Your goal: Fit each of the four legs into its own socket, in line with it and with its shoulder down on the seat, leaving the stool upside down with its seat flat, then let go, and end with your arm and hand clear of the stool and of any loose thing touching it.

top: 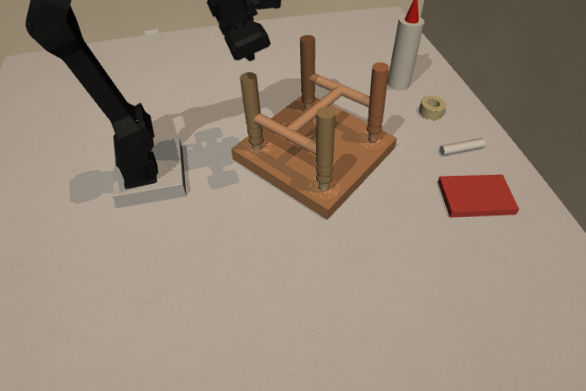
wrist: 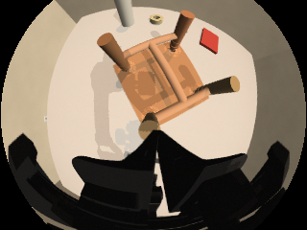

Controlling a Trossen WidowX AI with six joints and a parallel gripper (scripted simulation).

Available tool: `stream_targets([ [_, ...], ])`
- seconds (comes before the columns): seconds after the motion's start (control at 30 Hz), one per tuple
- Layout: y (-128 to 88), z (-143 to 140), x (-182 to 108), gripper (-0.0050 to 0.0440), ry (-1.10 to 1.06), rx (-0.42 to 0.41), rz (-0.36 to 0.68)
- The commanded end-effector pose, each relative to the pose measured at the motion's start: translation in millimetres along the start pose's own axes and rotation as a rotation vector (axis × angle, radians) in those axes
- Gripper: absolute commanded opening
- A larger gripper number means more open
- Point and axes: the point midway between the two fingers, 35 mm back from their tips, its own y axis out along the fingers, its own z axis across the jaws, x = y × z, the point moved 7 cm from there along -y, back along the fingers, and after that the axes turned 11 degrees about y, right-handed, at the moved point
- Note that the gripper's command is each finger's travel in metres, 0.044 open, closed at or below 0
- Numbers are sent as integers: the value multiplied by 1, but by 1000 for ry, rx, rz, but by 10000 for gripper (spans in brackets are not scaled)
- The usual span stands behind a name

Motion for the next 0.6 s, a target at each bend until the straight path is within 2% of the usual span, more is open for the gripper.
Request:
stream_targets([
  [0.0, 9, 0, -4, 0, -4, 1, 4],
  [0.13, 23, -1, -9, 0, -4, 1, 4],
  [0.57, 36, -2, -11, 0, -4, 1, 4],
])
